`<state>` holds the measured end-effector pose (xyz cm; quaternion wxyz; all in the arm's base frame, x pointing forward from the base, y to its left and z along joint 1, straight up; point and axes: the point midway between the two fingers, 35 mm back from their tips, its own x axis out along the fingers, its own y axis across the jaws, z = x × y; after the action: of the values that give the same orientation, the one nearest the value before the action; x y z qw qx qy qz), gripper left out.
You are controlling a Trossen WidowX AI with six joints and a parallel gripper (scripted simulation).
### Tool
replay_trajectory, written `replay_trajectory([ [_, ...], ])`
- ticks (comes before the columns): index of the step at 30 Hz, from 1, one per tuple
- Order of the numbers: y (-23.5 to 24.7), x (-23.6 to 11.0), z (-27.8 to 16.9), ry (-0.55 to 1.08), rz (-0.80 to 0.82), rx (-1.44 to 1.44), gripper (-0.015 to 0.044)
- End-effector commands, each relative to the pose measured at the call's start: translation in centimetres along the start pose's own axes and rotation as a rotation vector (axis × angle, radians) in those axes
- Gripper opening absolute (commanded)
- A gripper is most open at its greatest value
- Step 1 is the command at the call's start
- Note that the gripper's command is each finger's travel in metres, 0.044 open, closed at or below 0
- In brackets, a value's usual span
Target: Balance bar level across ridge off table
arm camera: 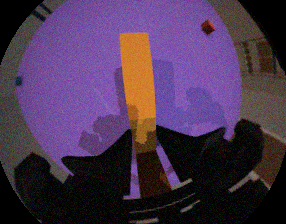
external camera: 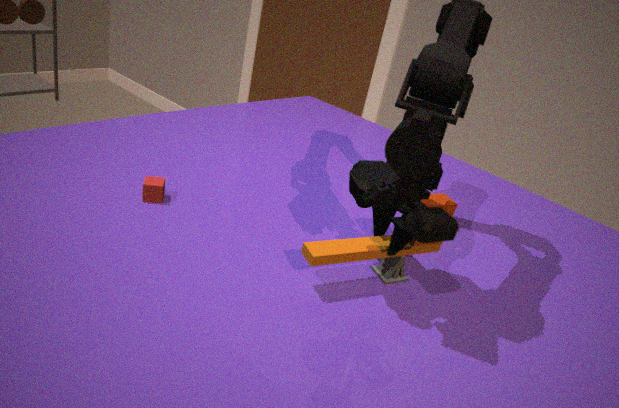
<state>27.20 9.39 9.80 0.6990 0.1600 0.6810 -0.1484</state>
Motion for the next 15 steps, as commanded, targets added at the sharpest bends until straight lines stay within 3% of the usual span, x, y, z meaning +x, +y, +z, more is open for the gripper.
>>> replay_trajectory([
  [1,0.00,-0.01,0.00,0.000,0.000,0.000,0.0185],
  [11,0.00,-0.01,0.00,0.000,0.000,0.000,0.0185],
  [15,0.00,-0.01,0.00,0.000,0.000,0.000,0.0290],
])
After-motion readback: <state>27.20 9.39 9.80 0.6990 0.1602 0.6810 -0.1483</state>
